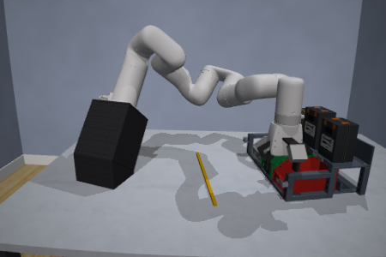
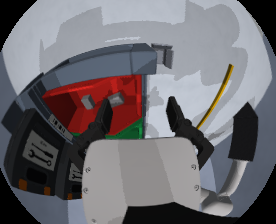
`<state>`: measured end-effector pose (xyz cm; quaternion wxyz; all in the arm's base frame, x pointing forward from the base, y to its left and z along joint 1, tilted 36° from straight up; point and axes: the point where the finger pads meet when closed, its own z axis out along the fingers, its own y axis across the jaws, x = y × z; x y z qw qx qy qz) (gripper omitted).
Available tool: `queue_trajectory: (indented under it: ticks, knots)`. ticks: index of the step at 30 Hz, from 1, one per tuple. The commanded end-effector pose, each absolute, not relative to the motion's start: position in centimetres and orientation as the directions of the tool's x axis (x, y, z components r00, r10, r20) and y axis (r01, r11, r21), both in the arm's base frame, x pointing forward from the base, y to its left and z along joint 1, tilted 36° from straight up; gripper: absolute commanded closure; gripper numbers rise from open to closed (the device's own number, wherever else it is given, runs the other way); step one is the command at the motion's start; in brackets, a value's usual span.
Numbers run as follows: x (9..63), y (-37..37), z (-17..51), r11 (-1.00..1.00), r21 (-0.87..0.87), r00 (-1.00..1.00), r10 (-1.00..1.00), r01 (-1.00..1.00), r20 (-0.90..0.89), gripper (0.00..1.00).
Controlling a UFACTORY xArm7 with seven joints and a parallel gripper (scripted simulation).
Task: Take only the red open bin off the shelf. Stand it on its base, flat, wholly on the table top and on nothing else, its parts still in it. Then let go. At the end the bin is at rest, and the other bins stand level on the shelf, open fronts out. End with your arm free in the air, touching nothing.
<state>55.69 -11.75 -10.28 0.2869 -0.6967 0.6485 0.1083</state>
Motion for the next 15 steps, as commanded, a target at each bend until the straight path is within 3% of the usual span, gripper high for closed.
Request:
queue_trajectory:
  ticks: [1,15]
  knots:
    - [55.71,-12.01,-10.02,0.008,-0.262,0.134,-0.843,-0.965,-0.520,0.00]
    - [55.68,-12.09,-9.91,0.008,-0.262,0.134,-0.843,-0.965,-0.520,0.00]
